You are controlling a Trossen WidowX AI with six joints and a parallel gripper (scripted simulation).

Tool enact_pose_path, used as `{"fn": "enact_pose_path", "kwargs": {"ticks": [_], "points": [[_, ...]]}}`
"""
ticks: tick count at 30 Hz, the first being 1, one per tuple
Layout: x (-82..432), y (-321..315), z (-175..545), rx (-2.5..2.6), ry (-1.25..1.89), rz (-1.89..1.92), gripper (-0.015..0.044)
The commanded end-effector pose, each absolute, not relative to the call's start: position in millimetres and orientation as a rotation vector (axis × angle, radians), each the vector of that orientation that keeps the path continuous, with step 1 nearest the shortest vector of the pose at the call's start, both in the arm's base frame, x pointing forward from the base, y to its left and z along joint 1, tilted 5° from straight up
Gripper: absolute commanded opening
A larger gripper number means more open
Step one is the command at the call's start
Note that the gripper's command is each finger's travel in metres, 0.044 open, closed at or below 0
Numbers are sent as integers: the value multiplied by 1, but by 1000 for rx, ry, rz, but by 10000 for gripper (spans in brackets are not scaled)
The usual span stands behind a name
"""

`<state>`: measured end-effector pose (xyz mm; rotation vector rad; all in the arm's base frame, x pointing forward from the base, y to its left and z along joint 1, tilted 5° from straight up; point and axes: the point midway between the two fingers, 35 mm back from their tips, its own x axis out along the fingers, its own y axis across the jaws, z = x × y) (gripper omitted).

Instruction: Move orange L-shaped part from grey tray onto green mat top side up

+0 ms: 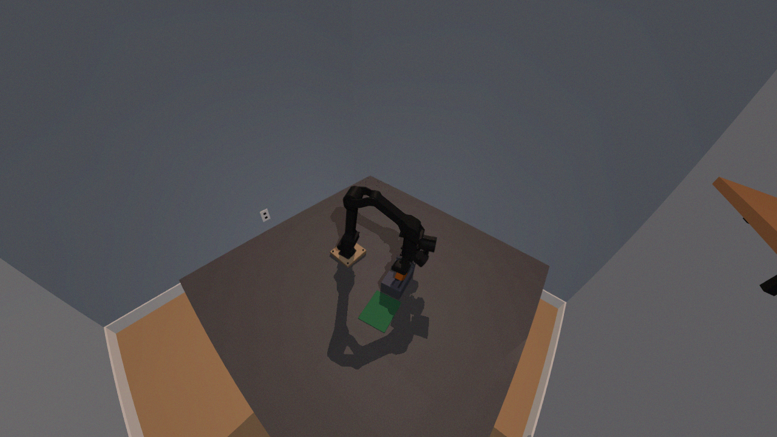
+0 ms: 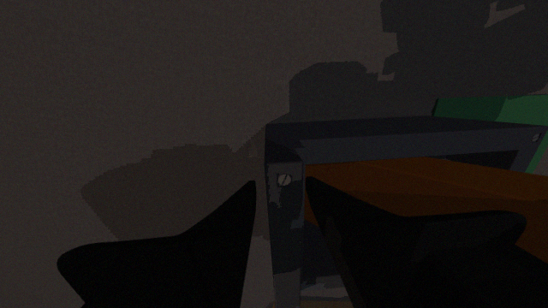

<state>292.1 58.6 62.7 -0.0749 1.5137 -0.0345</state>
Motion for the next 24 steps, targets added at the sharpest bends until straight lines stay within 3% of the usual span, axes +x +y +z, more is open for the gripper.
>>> {"fn": "enact_pose_path", "kwargs": {"ticks": [1, 15, 24], "points": [[292, 59, 63, -75, 1514, -35, 180], [290, 70, 76, -78, 1520, -35, 180], [287, 66, 163, -79, 1520, -36, 180]]}}
